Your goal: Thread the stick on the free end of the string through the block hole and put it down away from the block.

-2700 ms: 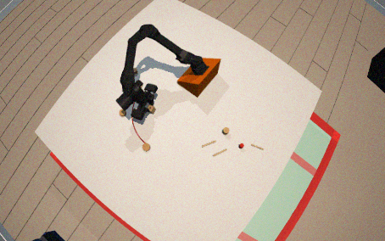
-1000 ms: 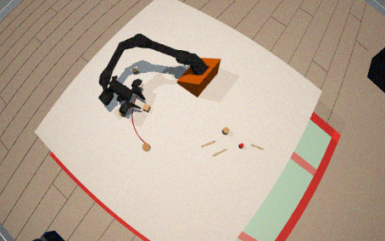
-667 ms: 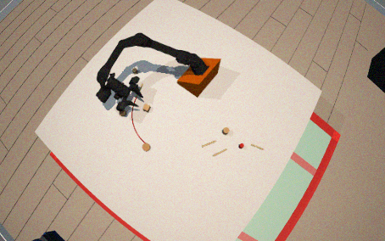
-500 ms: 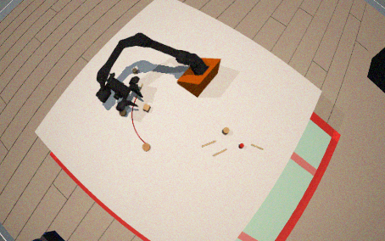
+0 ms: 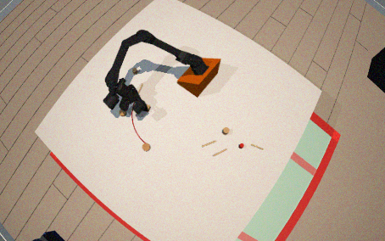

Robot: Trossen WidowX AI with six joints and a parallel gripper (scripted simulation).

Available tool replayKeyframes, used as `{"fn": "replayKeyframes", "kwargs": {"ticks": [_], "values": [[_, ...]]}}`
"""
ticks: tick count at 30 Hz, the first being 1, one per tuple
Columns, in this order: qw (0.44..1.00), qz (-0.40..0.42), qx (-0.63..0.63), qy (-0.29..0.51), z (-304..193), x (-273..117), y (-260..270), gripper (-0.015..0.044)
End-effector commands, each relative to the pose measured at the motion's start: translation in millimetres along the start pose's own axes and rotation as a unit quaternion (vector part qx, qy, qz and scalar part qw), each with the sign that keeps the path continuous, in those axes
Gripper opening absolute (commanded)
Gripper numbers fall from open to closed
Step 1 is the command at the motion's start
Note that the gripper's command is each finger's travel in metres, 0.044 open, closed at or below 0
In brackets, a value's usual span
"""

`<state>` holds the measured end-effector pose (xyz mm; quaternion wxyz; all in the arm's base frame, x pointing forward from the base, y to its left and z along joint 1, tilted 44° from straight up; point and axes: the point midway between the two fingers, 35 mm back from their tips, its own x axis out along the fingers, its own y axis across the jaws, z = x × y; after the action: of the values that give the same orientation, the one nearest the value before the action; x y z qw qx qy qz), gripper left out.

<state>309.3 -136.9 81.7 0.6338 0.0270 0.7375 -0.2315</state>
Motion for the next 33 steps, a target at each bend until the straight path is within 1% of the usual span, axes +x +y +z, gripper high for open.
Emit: {"fn": "replayKeyframes", "kwargs": {"ticks": [1,3,7,8,9,32,33], "values": [[0.922,-0.135,-0.36,-0.034,-8,4,11,0.044],[0.872,-0.177,-0.456,-0.027,-10,5,14,0.044],[0.749,-0.255,-0.612,0.004,-17,5,19,0.044],[0.73,-0.263,-0.63,0.01,-17,5,20,0.044],[0.724,-0.267,-0.636,0.013,-18,5,20,0.044],[0.726,-0.264,-0.635,0.014,-18,7,21,0.044],[0.726,-0.264,-0.635,0.014,-18,7,21,0.0414]]}}
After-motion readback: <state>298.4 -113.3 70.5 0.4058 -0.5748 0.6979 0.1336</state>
